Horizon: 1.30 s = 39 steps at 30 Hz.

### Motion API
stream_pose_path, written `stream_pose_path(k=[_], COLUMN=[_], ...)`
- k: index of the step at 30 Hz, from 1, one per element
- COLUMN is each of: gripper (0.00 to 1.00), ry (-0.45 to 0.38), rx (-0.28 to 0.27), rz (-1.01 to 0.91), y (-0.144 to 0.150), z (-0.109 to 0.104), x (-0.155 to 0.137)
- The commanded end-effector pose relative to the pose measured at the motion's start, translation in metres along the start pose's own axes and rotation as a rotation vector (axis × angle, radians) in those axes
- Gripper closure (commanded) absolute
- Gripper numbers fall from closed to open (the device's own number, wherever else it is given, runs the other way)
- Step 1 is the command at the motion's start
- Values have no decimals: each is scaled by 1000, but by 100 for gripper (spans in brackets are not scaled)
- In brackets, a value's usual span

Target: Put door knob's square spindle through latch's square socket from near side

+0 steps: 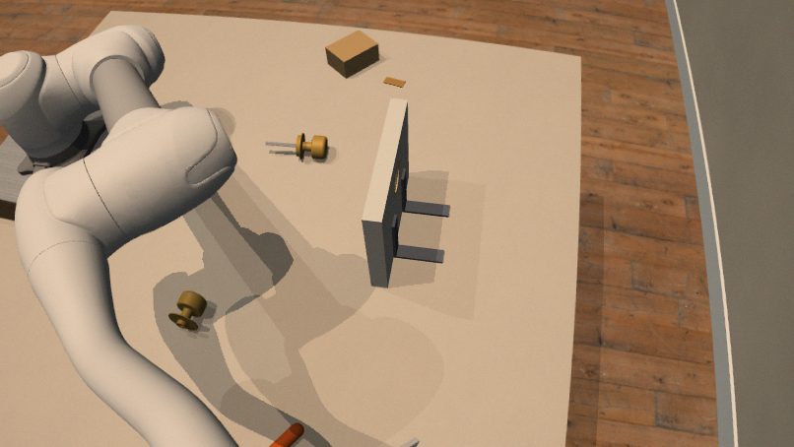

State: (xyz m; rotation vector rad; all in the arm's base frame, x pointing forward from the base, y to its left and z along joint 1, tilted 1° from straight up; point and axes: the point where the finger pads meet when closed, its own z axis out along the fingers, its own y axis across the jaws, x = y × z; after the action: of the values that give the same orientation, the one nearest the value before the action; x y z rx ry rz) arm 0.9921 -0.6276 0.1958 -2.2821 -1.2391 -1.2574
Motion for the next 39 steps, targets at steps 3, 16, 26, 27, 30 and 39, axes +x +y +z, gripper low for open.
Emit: stream_pose_path(k=[3, 16, 26, 27, 30, 39], gripper=[0, 0, 0, 0, 0, 0], ry=[0, 0, -63, -85, -174, -351], rx=[0, 0, 44, 57, 95, 123], rz=[0, 0, 111, 145, 272, 476], y=[0, 0, -20, -28, -59, -146], z=[0, 0, 31, 40, 66, 112], x=[0, 0, 50, 66, 113, 207])
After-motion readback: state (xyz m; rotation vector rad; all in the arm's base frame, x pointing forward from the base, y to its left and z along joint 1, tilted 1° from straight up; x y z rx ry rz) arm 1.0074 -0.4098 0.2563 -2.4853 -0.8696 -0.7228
